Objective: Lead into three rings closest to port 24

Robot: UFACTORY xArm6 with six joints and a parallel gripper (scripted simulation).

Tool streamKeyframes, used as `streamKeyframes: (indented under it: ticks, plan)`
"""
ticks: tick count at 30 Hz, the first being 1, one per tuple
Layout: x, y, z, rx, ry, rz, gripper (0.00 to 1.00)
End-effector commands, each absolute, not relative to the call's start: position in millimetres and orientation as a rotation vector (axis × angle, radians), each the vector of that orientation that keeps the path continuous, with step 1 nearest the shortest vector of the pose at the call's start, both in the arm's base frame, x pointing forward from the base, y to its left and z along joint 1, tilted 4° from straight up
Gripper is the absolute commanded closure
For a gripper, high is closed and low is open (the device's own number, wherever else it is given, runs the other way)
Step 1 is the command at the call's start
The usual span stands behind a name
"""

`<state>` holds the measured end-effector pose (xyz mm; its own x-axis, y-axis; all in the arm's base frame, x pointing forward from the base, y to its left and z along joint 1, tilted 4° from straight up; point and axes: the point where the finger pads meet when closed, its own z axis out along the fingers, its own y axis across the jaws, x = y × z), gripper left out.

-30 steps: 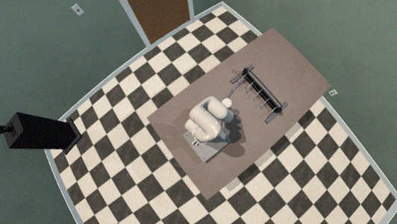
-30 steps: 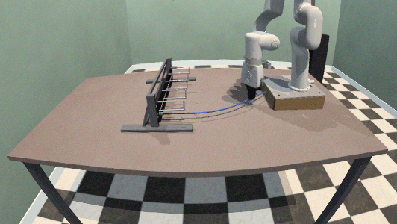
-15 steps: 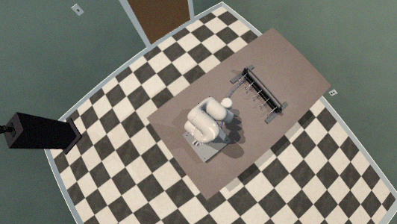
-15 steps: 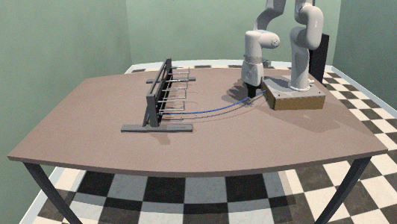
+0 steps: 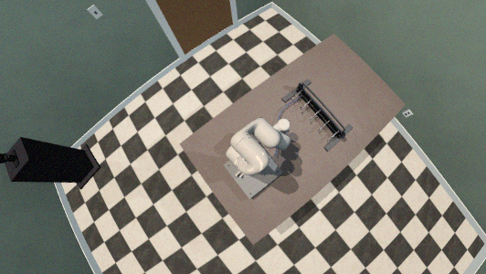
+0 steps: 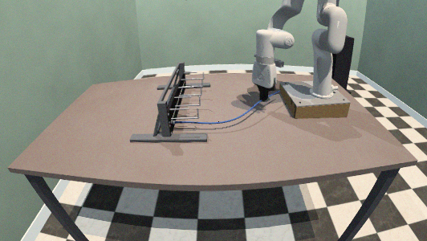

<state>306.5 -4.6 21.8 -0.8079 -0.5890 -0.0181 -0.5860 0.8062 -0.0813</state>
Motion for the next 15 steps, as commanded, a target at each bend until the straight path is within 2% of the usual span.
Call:
streamKeyframes:
  ticks: [1,15]
  plan:
    - [336.9,-30.1,38.8,-1.094,2.897,-0.097,1.0]
    - [416.8,-105.9,85.6,-1.474,2.732,-0.104,1.0]
